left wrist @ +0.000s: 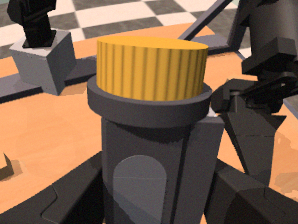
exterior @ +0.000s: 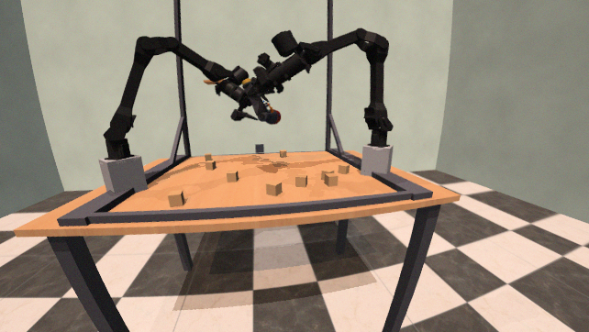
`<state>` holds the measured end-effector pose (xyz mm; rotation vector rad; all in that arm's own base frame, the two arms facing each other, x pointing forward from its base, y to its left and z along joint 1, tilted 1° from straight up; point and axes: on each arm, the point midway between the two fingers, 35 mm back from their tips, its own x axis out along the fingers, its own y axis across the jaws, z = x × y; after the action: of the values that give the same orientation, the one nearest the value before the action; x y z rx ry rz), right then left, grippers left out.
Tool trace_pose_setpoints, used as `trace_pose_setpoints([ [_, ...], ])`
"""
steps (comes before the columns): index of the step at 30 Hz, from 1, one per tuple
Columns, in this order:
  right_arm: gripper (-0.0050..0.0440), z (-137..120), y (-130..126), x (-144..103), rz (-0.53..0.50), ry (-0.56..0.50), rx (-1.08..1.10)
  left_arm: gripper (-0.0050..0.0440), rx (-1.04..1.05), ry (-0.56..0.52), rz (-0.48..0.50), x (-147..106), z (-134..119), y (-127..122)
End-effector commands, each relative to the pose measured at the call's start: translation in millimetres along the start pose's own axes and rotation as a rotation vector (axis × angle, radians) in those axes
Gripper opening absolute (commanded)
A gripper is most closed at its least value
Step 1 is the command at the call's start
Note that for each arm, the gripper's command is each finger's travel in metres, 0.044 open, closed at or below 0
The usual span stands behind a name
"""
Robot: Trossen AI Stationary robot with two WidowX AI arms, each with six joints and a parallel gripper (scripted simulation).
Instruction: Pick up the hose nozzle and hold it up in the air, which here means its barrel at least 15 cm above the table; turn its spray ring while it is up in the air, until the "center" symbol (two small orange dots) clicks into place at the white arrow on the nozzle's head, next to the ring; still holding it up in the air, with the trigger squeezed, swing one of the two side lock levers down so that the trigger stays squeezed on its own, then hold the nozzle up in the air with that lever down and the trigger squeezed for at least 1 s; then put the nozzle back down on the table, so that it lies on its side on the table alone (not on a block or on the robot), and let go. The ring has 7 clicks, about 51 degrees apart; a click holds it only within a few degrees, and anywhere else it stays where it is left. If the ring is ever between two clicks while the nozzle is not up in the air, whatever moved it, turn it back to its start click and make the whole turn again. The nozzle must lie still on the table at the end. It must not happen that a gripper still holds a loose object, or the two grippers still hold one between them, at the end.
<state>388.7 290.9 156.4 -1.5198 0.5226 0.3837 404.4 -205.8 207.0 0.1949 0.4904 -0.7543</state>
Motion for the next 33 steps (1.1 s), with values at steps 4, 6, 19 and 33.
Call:
trace_pose_setpoints([
  [4, 0.0406, -0.6, -15.7, -25.2, -0.027, -0.02, 0.031, 0.017, 0.013, -0.047, 0.005, -8.2, 17.8, -0.1],
  [6, 0.0406, -0.6, -15.7, -28.6, -0.027, -0.02, 0.031, 0.017, 0.013, -0.047, 0.005, -8.2, 17.8, -0.1],
  [19, 0.0406, -0.9, -15.4, -46.8, -0.027, -0.021, 0.032, 0.017, 0.013, -0.047, 0.005, -8.2, 17.8, -0.1],
  [33, 0.0406, -1.1, -15.2, -55.1, -0.026, -0.02, 0.032, 0.017, 0.013, -0.047, 0.005, -8.3, 17.9, -0.1],
])
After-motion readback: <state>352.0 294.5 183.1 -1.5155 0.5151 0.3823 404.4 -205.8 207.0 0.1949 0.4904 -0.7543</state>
